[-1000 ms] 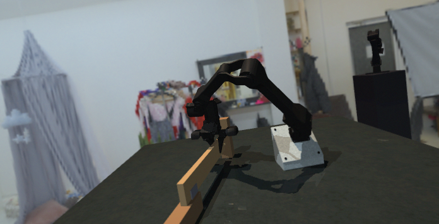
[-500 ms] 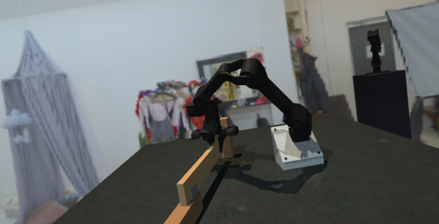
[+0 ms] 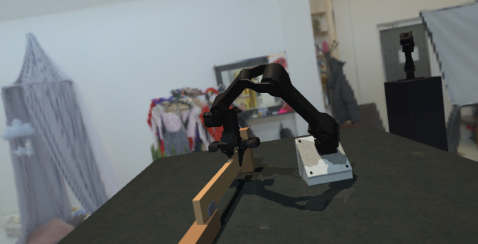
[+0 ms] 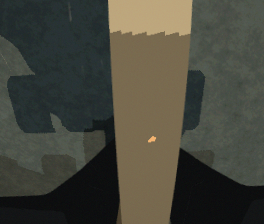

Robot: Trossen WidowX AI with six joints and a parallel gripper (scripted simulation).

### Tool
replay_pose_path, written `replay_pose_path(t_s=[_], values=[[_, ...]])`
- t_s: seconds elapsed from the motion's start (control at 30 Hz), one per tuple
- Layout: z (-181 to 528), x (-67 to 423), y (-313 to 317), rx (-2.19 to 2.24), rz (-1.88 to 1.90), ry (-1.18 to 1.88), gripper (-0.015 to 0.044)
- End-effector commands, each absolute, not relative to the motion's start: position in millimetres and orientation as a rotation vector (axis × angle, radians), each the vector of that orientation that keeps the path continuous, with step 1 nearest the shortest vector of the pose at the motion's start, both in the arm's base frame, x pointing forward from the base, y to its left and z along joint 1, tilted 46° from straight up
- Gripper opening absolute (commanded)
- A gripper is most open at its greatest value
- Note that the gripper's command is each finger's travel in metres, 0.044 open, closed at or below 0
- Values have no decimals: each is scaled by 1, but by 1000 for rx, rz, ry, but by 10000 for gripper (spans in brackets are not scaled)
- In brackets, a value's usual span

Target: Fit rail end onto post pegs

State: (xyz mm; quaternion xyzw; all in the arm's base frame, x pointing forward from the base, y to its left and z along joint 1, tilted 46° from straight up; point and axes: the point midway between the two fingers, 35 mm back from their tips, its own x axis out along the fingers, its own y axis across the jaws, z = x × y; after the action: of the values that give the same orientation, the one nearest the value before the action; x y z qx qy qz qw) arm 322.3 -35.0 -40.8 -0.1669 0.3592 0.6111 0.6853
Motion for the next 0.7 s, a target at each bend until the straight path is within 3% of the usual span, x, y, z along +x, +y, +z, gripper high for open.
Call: replay_pose_path(t_s=[0.0, 0.67], values=[[-42, 322, -37, -374, 1364, 804, 0], [-45, 320, -42, -374, 1364, 804, 0]])
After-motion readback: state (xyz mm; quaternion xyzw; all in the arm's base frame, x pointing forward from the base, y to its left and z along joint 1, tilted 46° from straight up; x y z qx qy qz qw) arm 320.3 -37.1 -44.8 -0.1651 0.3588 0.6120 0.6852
